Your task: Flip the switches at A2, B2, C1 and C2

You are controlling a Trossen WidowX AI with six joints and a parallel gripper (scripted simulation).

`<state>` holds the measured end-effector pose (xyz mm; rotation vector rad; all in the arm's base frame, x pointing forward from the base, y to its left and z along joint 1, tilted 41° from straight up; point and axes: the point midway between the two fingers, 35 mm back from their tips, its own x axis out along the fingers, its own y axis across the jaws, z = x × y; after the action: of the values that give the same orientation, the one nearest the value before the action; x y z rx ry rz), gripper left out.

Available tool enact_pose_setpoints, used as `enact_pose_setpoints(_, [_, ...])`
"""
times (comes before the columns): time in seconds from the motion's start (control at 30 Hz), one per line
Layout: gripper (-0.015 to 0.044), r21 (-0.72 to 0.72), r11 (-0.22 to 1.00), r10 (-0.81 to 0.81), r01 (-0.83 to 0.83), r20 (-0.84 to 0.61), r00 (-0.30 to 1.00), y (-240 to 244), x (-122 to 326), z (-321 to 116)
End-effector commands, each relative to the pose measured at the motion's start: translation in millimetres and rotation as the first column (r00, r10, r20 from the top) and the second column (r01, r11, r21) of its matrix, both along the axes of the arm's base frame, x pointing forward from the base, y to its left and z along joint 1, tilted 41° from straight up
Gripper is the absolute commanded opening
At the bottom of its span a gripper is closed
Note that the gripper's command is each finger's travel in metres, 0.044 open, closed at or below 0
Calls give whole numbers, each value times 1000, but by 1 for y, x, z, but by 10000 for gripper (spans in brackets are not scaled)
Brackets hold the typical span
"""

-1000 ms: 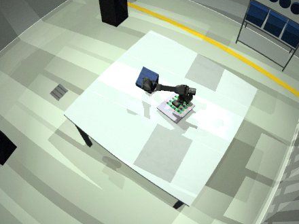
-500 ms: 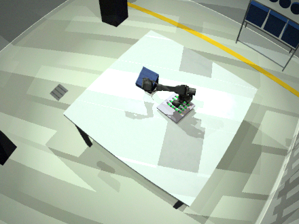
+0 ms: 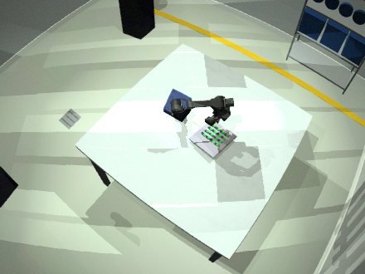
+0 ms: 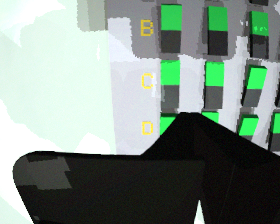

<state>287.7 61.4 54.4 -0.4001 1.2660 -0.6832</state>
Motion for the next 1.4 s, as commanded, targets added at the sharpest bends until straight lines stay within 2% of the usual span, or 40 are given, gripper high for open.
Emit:
enact_pose_setpoints(0.0, [0, -1, 1000, -9, 9, 2, 1000, 4, -11, -8])
enact_pose_setpoints(0.23, [0, -9, 1000, 7, -7, 22, 1000, -20, -7, -34])
enact_pose_setpoints(1.37, [0, -10, 1000, 8, -7, 23, 1000, -36, -4, -51])
